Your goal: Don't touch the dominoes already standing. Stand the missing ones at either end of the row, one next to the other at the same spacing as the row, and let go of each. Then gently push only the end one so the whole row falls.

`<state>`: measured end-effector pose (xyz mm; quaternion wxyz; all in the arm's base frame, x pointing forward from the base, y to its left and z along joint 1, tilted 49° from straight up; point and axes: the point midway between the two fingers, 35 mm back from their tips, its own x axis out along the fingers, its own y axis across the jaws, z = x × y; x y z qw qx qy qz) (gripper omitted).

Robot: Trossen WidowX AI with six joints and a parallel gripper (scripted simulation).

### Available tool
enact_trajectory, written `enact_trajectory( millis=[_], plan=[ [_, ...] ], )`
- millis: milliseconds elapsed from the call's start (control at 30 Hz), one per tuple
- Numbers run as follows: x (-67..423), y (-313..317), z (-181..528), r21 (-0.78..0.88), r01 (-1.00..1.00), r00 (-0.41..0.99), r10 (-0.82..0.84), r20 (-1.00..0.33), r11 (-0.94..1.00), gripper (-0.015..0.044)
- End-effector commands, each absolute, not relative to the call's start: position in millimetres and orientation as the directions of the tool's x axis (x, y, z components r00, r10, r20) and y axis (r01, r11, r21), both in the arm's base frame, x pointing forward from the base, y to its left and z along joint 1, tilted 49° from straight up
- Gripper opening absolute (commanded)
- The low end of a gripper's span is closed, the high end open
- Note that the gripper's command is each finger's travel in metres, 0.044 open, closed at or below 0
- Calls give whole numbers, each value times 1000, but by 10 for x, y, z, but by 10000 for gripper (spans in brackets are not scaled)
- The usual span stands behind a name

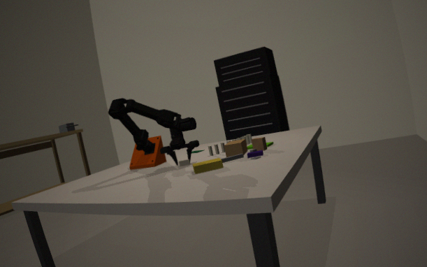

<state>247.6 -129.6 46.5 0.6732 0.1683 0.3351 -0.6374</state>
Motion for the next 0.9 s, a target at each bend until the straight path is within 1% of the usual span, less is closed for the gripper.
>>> enact_trajectory(
  millis=[0, 100, 133, 467, 767, 867],
  plan=[
    [2464, -1301, 456, -209, 969, -41, -748, -662, 133, 204],
    [2464, -1301, 456, -209, 969, -41, -748, -662, 133, 125],
    [2464, -1301, 456, -209, 969, -41, -748, -662, 133, 107],
    [2460, -1285, 472, -209, 969, -41, -748, -662, 133, 107],
    [2256, -486, 1272, -200, 972, -43, -745, -666, 122, 107],
    [2245, -444, 1315, -171, 981, -43, -745, -666, 96, 107]
  ],
)
